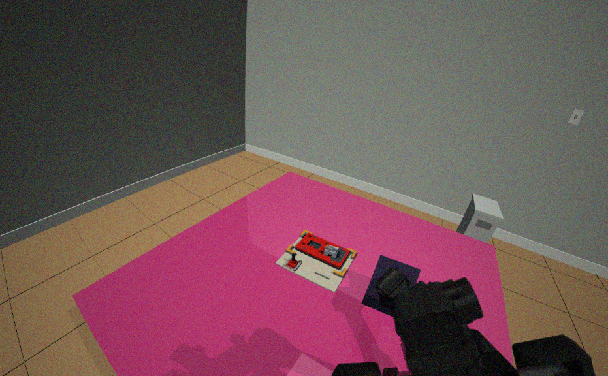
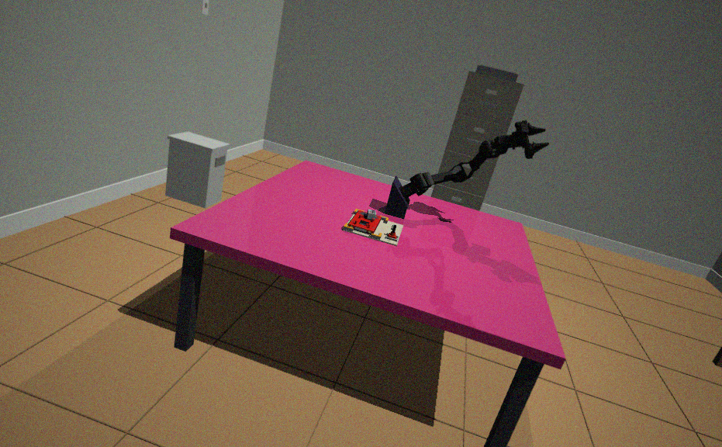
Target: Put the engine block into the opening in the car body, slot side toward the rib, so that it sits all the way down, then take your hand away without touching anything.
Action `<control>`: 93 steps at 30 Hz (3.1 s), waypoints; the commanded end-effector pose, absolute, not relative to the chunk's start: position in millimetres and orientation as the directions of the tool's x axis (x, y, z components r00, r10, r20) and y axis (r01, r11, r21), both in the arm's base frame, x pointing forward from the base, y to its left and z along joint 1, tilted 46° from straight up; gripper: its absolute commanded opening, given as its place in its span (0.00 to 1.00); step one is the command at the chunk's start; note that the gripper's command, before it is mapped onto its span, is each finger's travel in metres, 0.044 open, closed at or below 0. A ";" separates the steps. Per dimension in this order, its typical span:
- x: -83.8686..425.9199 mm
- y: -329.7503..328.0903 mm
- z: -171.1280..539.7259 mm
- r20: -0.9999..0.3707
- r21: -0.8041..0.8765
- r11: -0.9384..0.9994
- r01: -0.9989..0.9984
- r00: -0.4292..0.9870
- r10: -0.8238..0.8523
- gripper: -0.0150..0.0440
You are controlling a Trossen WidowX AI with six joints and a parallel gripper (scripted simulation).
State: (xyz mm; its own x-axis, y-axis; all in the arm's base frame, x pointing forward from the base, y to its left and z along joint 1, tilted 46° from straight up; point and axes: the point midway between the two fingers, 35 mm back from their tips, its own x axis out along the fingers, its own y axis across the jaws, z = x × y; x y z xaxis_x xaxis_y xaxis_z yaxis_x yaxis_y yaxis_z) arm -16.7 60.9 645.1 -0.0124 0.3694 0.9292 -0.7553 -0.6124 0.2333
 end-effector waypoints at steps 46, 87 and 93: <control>311.3 -117.1 517.2 0.532 0.841 0.169 -0.515 0.844 -0.073 1.00; 413.2 -187.7 185.3 -0.543 0.575 0.721 0.387 0.840 -0.017 1.00; 403.6 -183.2 136.9 -0.668 0.485 0.790 0.376 0.742 0.057 1.00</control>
State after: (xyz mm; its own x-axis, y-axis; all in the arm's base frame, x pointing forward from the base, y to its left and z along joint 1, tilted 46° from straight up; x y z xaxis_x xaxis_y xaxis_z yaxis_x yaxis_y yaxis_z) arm 407.2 -185.0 154.1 0.7803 0.0236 -0.6250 0.3905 0.7622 0.5163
